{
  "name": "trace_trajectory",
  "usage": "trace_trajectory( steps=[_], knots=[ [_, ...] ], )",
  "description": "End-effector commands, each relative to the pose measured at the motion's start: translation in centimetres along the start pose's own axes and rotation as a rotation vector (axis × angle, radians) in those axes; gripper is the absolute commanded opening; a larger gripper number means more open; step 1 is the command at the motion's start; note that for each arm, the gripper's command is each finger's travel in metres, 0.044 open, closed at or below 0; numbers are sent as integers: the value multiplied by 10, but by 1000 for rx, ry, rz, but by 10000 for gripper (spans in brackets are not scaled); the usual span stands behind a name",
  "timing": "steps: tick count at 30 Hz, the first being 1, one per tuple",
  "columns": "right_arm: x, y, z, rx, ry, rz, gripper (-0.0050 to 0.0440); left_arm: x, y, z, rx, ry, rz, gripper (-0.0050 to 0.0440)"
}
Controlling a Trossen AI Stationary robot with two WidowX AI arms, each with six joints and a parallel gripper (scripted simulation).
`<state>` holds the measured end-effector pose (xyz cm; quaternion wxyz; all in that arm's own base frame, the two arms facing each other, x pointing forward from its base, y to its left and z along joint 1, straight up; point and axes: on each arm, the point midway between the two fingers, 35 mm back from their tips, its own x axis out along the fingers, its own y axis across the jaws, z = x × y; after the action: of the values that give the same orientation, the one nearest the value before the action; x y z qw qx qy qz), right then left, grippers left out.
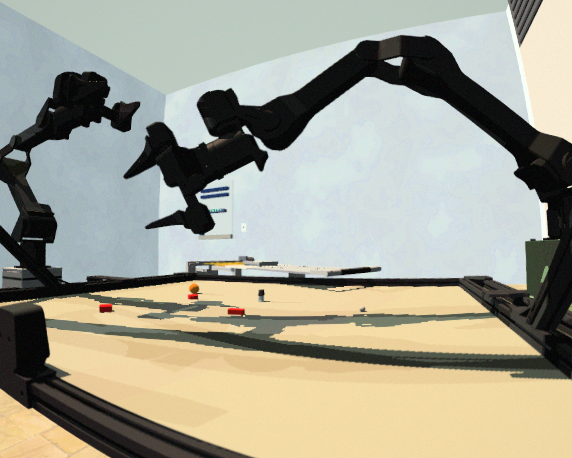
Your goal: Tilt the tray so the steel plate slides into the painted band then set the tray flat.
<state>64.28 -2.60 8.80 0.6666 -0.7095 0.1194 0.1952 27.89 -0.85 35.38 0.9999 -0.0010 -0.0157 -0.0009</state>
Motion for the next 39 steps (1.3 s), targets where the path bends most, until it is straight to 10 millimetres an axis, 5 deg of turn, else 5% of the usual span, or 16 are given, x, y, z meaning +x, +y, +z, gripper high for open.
trace_trajectory(
  steps=[1, 16, 39],
  knots=[
    [-9, -5, -9, 64, 15, 4, 440, -6, -1, 8, -1, -8, 2, 440],
    [-55, 4, -95, 646, 169, 48, 440, -63, -1, 37, -2, 4, 2, 440],
    [-130, 24, -185, 1386, 393, -9, 440, -149, 14, 52, -1, 18, 2, 440]
  ],
)
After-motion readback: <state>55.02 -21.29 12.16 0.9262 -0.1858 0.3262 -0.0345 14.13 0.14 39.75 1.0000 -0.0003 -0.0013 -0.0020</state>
